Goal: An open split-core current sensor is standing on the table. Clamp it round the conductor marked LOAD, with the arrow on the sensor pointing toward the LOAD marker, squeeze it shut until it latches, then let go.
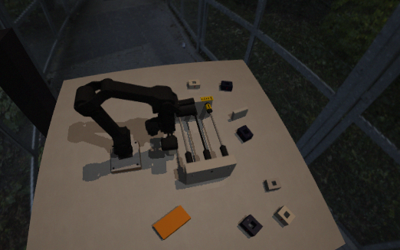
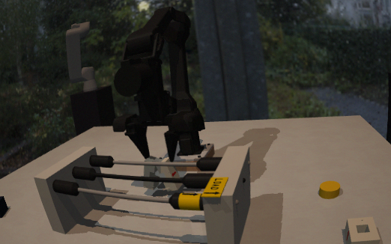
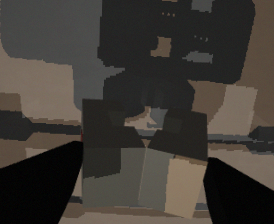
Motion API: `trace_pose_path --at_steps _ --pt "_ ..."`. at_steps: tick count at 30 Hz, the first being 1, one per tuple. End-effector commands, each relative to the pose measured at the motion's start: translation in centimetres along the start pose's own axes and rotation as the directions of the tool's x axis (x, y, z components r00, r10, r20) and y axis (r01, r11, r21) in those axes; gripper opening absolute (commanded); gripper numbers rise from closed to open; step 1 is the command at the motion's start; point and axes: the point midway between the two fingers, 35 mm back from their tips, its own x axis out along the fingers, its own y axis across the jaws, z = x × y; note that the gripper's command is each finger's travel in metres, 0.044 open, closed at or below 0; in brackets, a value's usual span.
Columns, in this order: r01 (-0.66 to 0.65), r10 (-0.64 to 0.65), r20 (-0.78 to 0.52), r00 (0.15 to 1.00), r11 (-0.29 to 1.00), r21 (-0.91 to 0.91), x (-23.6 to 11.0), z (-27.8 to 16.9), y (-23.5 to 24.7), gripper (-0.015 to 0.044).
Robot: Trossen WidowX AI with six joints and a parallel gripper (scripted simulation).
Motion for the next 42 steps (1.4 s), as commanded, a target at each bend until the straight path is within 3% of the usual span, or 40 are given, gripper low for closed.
trace_pose_path --at_steps 1,32,42 --pt "-0.001 0.001 0.007 1.0 1.0 0.001 -1.3 -0.9 -0.1 0.0" --pt "-0.006 0.006 0.011 1.0 1.0 0.002 -10.4 -5.1 -0.3 0.0" --pt "-0.002 0.004 -0.006 1.0 0.958 0.287 -10.4 -5.9 -0.4 0.0"
